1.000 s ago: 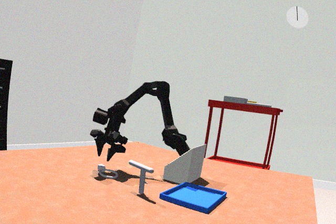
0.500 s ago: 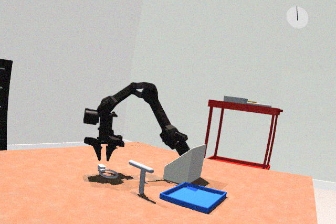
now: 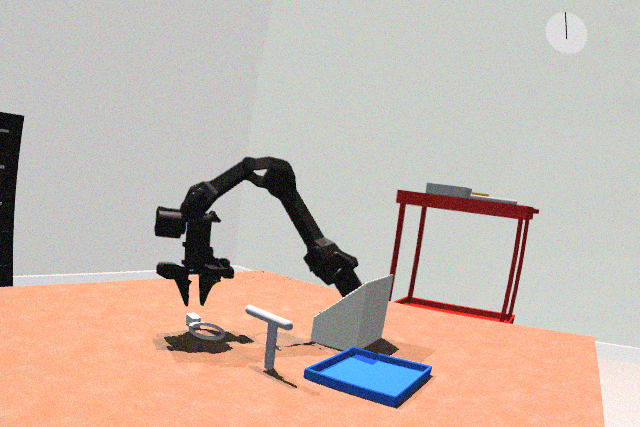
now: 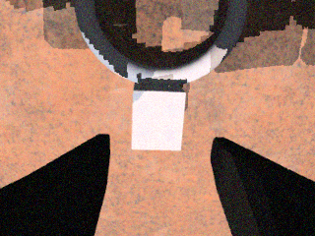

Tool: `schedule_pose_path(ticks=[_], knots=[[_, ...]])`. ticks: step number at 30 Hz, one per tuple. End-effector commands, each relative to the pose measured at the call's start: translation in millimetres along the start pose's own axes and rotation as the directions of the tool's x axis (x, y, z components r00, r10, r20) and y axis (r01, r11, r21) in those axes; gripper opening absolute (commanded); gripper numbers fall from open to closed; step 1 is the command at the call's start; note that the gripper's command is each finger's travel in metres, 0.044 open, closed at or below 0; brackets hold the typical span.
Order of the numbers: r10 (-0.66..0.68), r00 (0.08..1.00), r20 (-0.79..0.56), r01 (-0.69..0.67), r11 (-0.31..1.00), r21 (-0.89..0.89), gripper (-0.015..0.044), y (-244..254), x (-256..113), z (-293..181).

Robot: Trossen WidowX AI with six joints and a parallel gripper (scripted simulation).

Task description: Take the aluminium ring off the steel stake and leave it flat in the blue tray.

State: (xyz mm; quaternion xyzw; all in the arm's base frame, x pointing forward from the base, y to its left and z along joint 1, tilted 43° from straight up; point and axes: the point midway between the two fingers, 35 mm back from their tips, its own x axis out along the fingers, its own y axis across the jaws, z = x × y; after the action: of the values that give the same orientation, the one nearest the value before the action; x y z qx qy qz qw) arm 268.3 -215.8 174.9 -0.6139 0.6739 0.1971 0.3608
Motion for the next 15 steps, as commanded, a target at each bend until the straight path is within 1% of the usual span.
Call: schedule_pose_path(ticks=[1, 15], knots=[[0.002, 1.000, -0.006, -0.002, 1.000, -0.001, 0.0200, -1, 6, -1], [0.002, 1.000, -0.007, -0.002, 1.000, -0.001, 0.0200, -1, 28, -1]])
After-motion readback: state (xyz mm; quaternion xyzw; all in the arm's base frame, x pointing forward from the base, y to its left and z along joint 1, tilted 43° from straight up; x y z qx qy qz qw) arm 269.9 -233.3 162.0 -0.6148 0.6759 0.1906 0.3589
